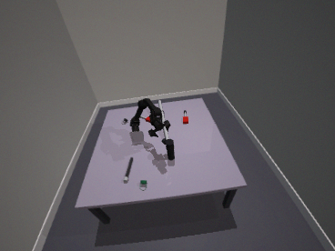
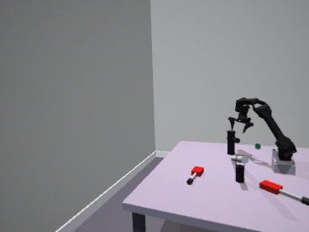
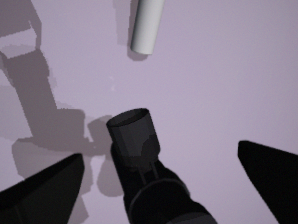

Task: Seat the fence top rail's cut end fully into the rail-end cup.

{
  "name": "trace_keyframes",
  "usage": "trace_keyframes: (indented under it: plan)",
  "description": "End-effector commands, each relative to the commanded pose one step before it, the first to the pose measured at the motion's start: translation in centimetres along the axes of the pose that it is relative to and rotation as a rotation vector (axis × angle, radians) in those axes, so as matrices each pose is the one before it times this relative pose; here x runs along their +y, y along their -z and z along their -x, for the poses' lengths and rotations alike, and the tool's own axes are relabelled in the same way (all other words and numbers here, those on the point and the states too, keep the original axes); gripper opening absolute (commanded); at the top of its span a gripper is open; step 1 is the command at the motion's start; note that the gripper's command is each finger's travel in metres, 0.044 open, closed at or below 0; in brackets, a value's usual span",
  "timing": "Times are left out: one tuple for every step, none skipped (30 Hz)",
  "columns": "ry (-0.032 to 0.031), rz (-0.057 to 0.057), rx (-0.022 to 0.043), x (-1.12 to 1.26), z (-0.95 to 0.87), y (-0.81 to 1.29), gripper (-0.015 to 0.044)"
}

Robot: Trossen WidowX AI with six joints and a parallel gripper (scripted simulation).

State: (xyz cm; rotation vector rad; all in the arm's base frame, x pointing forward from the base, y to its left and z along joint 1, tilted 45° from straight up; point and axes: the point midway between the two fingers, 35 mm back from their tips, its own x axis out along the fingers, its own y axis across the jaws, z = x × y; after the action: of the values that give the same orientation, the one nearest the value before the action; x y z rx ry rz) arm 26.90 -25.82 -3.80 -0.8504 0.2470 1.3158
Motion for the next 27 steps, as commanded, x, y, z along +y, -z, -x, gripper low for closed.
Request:
trace_keyframes:
  plan:
    - [-0.01450, 0.0963, -0.02532, 0.860, -0.366, 0.676, 0.0440]
    - [0.00000, 0.0000, 0.00000, 0.000, 0.000, 0.000, 0.0440]
    - [0.00000, 0.0000, 0.00000, 0.000, 0.000, 0.000, 0.0440]
    - [0.00000, 0.0000, 0.00000, 0.000, 0.000, 0.000, 0.0440]
    - [0.00000, 0.0000, 0.00000, 0.000, 0.000, 0.000, 0.0440]
    - [0.00000, 0.0000, 0.00000, 0.000, 0.000, 0.000, 0.0440]
    - [0.00019, 0.0006, -0.00069, 0.054, -0.187, 0.022, 0.0440]
    - [0.00058, 0.0017, -0.00124, 0.086, -0.316, 0.033, 0.0440]
    - [0.00088, 0.0024, -0.00188, 0.133, -0.474, 0.042, 0.0440]
    - [0.00093, 0.0027, -0.00203, 0.146, -0.509, 0.035, 0.0440]
    - [0.00107, 0.0031, -0.00236, 0.174, -0.589, 0.027, 0.0440]
    - [0.00121, 0.0035, -0.00269, 0.203, -0.664, 0.014, 0.0440]
    - [0.00088, 0.0025, -0.00199, 0.153, -0.486, -0.001, 0.0440]
    - [0.00030, 0.0009, -0.00069, 0.053, -0.167, -0.003, 0.0440]
    - [0.00000, 0.0000, 0.00000, 0.000, 0.000, 0.000, 0.0440]
    - [0.00000, 0.0000, 0.00000, 0.000, 0.000, 0.000, 0.0440]
    - [0.00000, 0.0000, 0.00000, 0.000, 0.000, 0.000, 0.0440]
    - [-0.00011, 0.0003, 0.00009, -0.001, -0.027, 0.003, 0.0440]
    - [-0.00022, 0.0006, 0.00017, -0.002, -0.053, 0.007, 0.0440]
    - [-0.00033, 0.0009, 0.00026, -0.004, -0.081, 0.010, 0.0440]
    - [-0.00044, 0.0012, 0.00035, -0.005, -0.108, 0.013, 0.0440]
    - [-0.00054, 0.0015, 0.00042, -0.006, -0.133, 0.015, 0.0440]
    - [-0.00061, 0.0017, 0.00048, -0.006, -0.153, 0.017, 0.0440]
    - [-0.00066, 0.0019, 0.00052, -0.007, -0.166, 0.017, 0.0440]
    - [-0.00066, 0.0019, 0.00052, -0.007, -0.167, 0.016, 0.0440]
    - [-0.00066, 0.0019, 0.00051, -0.006, -0.167, 0.015, 0.0440]
    - [-0.00065, 0.0019, 0.00051, -0.006, -0.167, 0.014, 0.0440]
